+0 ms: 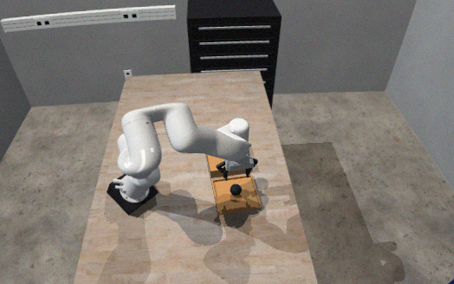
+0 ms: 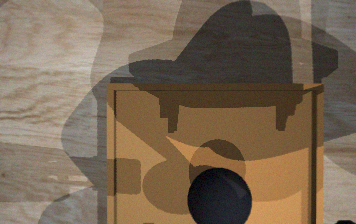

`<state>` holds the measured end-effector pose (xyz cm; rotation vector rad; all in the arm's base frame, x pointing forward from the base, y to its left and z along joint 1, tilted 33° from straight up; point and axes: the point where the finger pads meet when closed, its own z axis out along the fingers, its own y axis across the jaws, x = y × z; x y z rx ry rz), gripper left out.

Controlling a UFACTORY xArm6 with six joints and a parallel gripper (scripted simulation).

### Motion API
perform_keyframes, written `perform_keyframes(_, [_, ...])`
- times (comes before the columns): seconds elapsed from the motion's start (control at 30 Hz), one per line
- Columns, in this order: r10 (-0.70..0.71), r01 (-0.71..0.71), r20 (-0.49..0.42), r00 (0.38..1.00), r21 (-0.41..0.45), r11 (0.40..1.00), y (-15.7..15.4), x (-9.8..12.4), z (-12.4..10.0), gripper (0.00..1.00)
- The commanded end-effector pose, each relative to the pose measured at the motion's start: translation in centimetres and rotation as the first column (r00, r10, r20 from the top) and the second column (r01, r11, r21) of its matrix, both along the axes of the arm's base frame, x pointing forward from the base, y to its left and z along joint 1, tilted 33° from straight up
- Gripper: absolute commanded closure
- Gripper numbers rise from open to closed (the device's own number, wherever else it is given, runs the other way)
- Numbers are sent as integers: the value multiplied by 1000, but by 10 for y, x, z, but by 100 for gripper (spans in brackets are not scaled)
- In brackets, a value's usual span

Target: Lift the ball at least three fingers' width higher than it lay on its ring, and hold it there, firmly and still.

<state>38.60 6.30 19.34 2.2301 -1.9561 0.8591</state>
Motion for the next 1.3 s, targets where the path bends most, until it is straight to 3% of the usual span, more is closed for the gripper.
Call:
perform_keyframes(0.0, [-10, 10, 12, 1000, -6, 1000, 1, 1, 1, 0])
perform_keyframes(0.13, [-11, 11, 13, 1000, -6, 1000, 0, 2, -1, 0])
perform_keyframes(0.27, [-14, 14, 18, 1000, -8, 1000, -11, 14, -26, 0])
perform_keyframes(0.33, [-14, 14, 18, 1000, -8, 1000, -11, 14, -26, 0])
perform_keyframes(0.47, [-15, 16, 20, 1000, -8, 1000, -30, 32, -66, 0])
perform_keyframes(0.57, [-14, 14, 17, 1000, -5, 1000, -37, 37, -83, 0])
perform_keyframes(1.0, [-14, 14, 16, 1000, -4, 1000, -38, 38, -84, 0])
perform_keyframes(1.03, [-14, 14, 16, 1000, -4, 1000, -38, 38, -84, 100])
perform_keyframes(1.27, [-14, 14, 16, 1000, -4, 1000, -38, 38, -84, 100])
